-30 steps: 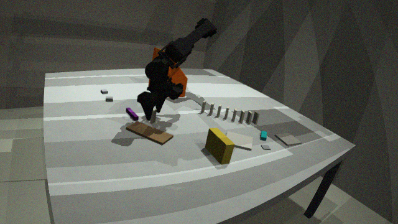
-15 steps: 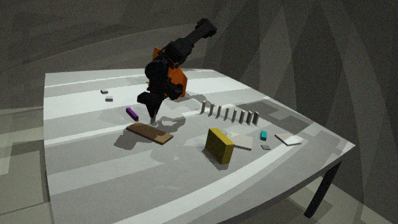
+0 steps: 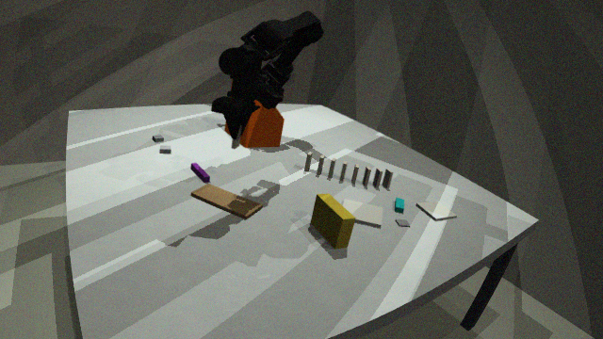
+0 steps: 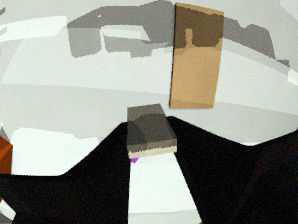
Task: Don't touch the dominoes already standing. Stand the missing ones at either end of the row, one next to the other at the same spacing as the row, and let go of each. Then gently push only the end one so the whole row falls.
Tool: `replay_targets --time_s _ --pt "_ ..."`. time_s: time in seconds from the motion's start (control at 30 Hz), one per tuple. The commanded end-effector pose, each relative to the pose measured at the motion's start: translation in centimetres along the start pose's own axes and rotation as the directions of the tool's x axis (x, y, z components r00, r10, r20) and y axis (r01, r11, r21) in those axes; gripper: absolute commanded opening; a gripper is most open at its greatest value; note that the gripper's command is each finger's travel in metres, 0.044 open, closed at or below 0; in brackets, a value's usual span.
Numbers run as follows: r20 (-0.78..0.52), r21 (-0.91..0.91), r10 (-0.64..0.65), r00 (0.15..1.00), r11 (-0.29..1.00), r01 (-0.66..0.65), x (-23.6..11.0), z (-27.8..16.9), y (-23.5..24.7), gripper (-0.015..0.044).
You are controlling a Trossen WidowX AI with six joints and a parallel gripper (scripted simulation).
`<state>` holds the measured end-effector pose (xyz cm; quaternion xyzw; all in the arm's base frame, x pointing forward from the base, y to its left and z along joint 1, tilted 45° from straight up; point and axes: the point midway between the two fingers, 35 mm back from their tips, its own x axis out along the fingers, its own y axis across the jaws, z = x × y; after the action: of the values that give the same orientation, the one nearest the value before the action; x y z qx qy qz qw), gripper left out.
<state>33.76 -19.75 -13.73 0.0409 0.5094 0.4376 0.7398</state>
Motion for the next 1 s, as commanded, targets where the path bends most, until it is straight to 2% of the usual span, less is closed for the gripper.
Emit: replay_targets --time_s 0.0,0.3,0.63,0.87,0.97 --pt "-0.003 -0.015 -0.011 1.000 1.000 0.011 -4.1 0.0 0.3 0.0107" --pt "-0.003 -0.014 -0.012 1.000 1.000 0.011 -4.3 0.6 0.9 0.0107" --pt "-0.002 -0.006 -0.009 1.000 1.000 0.009 -5.5 7.6 12.0 0.0107" --pt "0.003 -0.002 0.001 1.000 1.000 -0.001 -4.3 9.2 21.1 0.0107" --pt "0.004 -0.001 0.004 1.000 1.000 -0.004 -3.8 9.2 23.0 0.0107"
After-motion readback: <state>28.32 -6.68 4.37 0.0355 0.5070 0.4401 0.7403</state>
